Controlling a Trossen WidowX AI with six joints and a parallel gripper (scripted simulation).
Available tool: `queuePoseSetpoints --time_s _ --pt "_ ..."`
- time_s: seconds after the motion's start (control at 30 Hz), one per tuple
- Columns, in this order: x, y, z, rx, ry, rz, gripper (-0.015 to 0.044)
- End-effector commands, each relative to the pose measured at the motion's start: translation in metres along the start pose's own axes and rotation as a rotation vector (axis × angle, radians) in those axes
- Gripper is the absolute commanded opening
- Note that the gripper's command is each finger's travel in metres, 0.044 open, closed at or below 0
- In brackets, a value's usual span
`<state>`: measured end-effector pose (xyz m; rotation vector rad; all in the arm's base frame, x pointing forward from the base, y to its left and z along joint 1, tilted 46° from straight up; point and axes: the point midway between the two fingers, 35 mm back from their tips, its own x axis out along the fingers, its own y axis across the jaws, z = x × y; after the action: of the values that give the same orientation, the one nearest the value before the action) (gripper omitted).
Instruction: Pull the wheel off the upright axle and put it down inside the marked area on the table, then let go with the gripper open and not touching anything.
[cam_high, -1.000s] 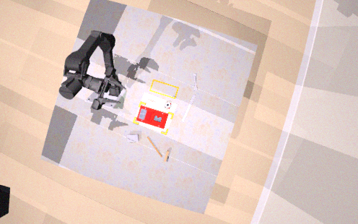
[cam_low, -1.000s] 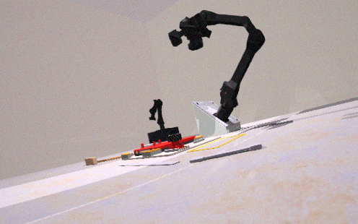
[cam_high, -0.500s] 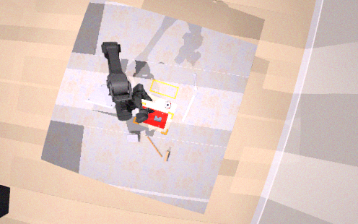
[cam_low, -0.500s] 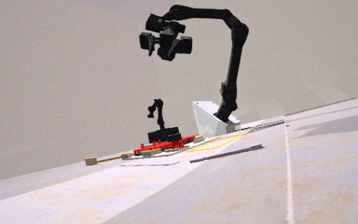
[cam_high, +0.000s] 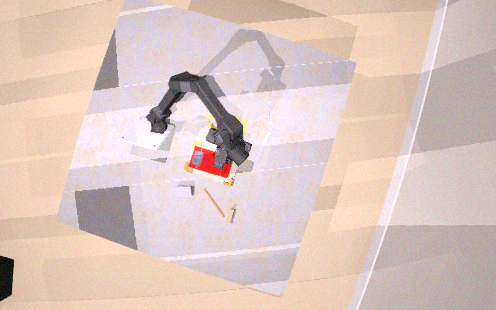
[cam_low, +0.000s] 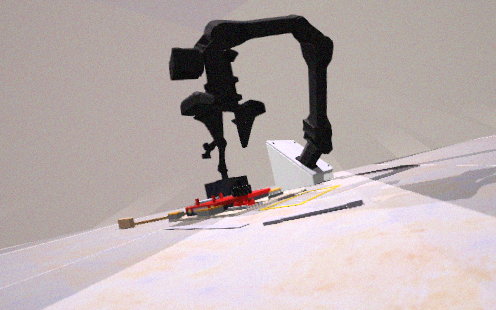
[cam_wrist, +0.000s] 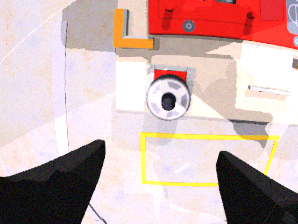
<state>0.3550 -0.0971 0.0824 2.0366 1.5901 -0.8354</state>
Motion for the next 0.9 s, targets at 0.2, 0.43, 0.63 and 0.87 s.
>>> queuePoseSetpoints --time_s 0.2,0.43,0.63,0.87 --pt "0.015 0.002 0.003 -0.084 -0.022 -0.060 0.0300" --pt "0.016 0.003 0.005 -0.084 -0.022 -0.060 0.0300" --pt "0.041 0.003 0.006 -0.084 -0.023 -0.059 0.0300" --pt "0.077 -0.001 0.007 -0.084 -0.020 -0.059 0.0300"
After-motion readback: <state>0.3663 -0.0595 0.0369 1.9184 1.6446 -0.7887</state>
